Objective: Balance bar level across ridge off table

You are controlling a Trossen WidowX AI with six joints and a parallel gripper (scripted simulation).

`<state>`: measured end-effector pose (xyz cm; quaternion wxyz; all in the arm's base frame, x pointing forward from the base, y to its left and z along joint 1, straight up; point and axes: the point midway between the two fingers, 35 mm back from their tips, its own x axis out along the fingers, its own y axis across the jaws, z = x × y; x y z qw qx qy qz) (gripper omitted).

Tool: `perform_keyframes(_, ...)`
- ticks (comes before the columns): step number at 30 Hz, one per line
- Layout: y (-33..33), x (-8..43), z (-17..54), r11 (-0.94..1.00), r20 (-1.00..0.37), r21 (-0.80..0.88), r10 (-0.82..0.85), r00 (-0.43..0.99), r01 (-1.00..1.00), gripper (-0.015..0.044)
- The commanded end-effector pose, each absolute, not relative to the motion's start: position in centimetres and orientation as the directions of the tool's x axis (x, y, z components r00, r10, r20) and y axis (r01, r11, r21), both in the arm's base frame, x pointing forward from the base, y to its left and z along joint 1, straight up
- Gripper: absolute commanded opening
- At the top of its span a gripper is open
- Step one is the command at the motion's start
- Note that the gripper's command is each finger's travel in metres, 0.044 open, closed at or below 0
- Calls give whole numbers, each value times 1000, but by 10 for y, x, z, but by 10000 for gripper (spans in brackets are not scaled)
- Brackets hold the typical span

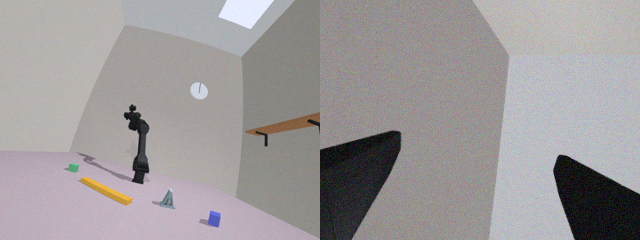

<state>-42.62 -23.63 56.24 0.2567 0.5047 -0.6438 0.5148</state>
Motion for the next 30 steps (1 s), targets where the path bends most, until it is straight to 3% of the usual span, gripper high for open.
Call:
perform_keyframes(1, -237, -426, 562, -40, 849, -406, -385, -361, -913, 374)
perform_keyframes(4, -240, -426, 560, -46, 838, -441, -380, -393, -896, 315)
perform_keyframes(30, -369, -365, 517, -266, 637, -721, -619, -460, -640, 315)
